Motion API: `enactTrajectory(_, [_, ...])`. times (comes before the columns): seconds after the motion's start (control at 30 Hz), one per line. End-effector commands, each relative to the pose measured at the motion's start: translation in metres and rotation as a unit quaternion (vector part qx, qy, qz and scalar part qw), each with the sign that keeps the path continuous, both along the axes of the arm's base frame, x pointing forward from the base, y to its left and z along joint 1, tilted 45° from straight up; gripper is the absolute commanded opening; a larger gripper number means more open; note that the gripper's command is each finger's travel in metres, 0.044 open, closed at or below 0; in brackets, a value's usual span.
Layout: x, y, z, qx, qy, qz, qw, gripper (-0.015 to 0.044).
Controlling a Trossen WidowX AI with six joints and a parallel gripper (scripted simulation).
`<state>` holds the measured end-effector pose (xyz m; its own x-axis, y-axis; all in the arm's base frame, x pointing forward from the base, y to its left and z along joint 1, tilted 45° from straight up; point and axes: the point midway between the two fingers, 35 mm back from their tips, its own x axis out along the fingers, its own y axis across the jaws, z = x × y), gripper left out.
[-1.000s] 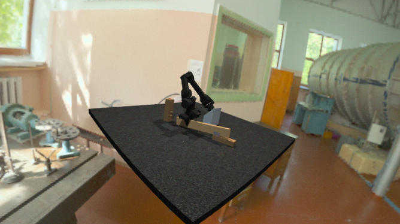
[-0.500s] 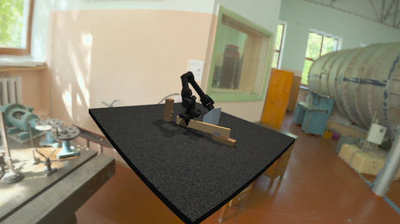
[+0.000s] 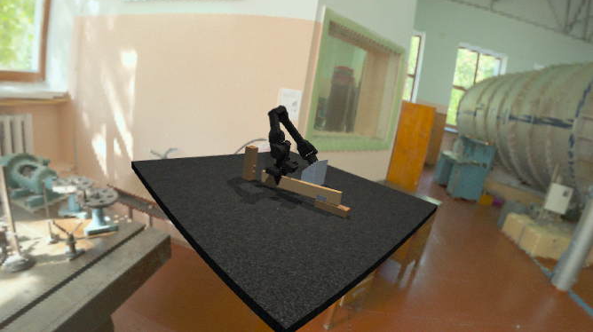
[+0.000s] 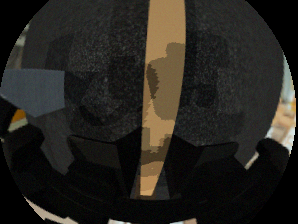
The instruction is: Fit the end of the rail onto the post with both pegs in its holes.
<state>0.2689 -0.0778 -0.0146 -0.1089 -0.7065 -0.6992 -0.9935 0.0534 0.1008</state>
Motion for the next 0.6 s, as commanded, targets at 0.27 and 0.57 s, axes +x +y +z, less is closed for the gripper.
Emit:
enactTrajectory(0.27, [0.0055,0.0086,0.0070,0.007,-0.006,0.004,1.000,0.0000])
enactTrajectory(0.57, [0.0060,0.0117,0.0102,0.007,-0.006,0.004,1.000,0.0000])
